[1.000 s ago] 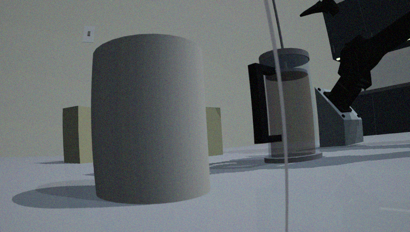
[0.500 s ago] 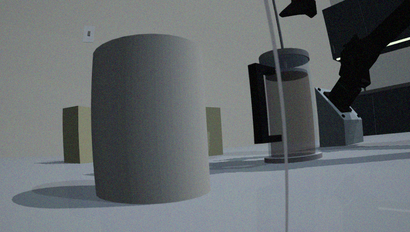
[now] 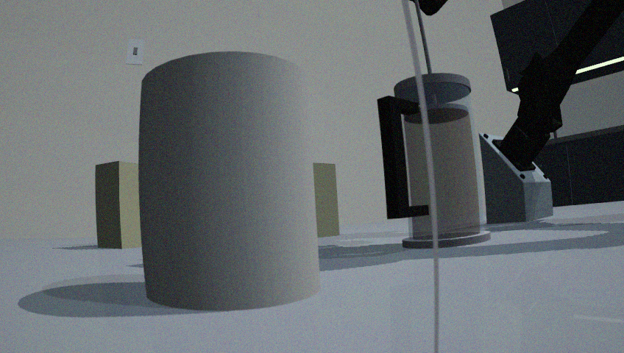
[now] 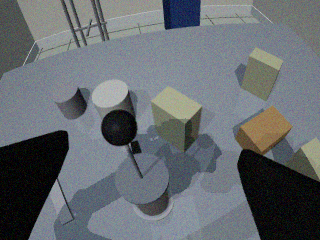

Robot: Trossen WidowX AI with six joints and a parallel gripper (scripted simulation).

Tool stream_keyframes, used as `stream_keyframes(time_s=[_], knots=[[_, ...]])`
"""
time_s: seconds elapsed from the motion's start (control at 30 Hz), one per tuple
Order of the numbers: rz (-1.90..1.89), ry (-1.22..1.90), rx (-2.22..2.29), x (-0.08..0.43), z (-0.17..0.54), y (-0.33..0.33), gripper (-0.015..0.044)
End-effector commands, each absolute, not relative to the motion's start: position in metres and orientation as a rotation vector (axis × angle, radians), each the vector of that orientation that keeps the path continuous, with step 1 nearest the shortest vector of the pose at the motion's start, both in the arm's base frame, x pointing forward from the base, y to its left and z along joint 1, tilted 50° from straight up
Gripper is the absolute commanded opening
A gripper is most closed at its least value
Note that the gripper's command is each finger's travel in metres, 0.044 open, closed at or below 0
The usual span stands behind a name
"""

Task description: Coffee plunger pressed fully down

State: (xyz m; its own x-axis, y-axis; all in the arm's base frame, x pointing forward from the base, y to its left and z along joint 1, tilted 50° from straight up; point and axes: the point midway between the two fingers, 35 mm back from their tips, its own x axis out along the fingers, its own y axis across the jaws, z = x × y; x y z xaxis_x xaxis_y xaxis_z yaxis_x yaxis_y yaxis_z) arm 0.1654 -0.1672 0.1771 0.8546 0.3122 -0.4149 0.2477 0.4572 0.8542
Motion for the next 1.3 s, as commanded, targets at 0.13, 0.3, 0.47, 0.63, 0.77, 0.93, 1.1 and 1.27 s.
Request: stream_keyframes(time_s=[0.13,0.3,0.47,0.63,0.77,0.93,1.1,1.27], knots=[[0.354,0.361,0.789,0.193,0.167,-0.140,0.0440],[0.352,0.362,0.788,0.193,0.167,-0.139,0.0440],[0.350,0.362,0.788,0.192,0.167,-0.139,0.0440],[0.347,0.367,0.787,0.195,0.165,-0.138,0.0440],[0.343,0.373,0.785,0.200,0.162,-0.135,0.0440],[0.340,0.376,0.784,0.206,0.159,-0.132,0.0440],[0.341,0.374,0.784,0.213,0.158,-0.130,0.0440],[0.347,0.368,0.785,0.219,0.158,-0.126,0.0440]])
